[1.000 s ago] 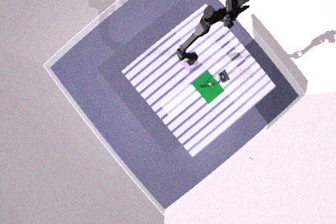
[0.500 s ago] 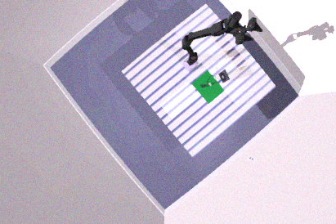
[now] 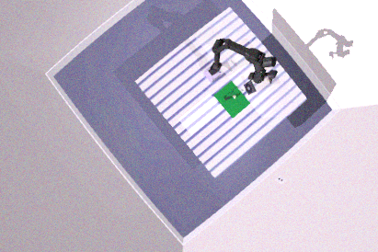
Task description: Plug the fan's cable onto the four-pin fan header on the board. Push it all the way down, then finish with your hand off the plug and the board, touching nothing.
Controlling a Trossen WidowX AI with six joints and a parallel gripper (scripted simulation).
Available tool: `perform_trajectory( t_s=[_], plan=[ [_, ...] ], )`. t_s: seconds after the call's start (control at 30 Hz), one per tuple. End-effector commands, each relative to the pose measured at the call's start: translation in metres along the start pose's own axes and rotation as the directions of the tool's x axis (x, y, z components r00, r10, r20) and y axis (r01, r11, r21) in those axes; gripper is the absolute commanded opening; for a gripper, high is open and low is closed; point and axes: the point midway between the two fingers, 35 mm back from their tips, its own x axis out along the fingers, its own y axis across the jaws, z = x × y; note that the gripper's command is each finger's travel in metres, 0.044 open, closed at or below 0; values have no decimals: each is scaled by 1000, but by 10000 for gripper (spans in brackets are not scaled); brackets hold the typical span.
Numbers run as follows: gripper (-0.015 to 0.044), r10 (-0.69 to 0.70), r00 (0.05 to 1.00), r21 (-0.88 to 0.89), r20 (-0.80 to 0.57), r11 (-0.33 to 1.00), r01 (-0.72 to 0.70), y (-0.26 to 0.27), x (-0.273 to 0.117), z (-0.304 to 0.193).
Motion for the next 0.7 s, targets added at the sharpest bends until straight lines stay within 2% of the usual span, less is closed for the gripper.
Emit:
perform_trajectory(
  t_s=[0.0,0.17,0.37,0.47,0.67],
  plan=[
    [440,-199,980,26,31,980,198,-46,28,31],
    [440,-479,877,138,24,871,472,-117,47,74],
    [440,-734,672,295,-94,624,723,-202,41,111],
    [440,-776,615,329,-141,549,768,-221,36,117],
    [440,-776,615,329,-141,549,768,-231,47,116]
  ],
)
